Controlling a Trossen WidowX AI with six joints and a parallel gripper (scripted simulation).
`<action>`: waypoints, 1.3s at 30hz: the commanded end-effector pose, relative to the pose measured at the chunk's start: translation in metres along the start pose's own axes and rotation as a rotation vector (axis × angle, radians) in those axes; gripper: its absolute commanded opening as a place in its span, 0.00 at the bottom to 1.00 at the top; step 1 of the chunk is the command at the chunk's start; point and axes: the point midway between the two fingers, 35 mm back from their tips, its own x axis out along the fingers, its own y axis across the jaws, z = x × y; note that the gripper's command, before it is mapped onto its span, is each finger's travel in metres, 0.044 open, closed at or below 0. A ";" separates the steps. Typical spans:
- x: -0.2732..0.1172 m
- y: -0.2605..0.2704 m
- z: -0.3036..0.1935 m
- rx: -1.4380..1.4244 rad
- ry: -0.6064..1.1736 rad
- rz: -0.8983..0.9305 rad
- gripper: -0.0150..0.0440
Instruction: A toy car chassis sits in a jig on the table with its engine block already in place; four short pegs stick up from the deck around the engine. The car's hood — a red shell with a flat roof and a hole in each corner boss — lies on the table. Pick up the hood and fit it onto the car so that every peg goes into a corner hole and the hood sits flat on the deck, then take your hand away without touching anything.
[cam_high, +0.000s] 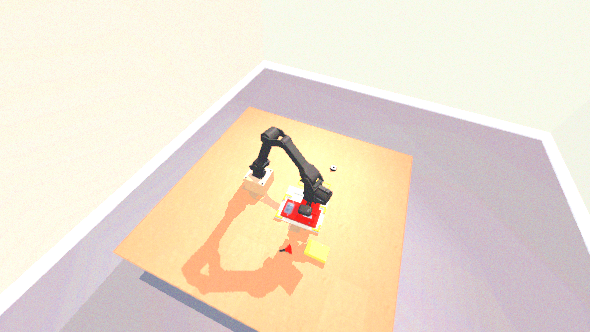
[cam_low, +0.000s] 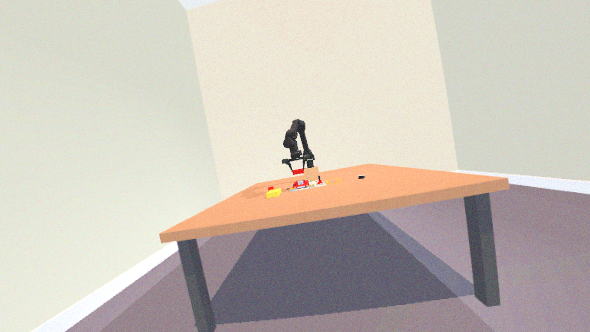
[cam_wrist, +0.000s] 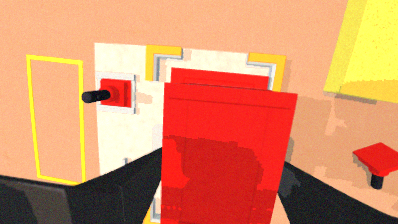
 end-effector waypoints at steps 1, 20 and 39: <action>0.009 0.000 -0.001 0.011 0.002 0.004 0.25; 0.049 0.000 -0.004 0.011 0.003 0.004 0.25; 0.049 0.001 -0.004 0.011 0.003 0.005 0.25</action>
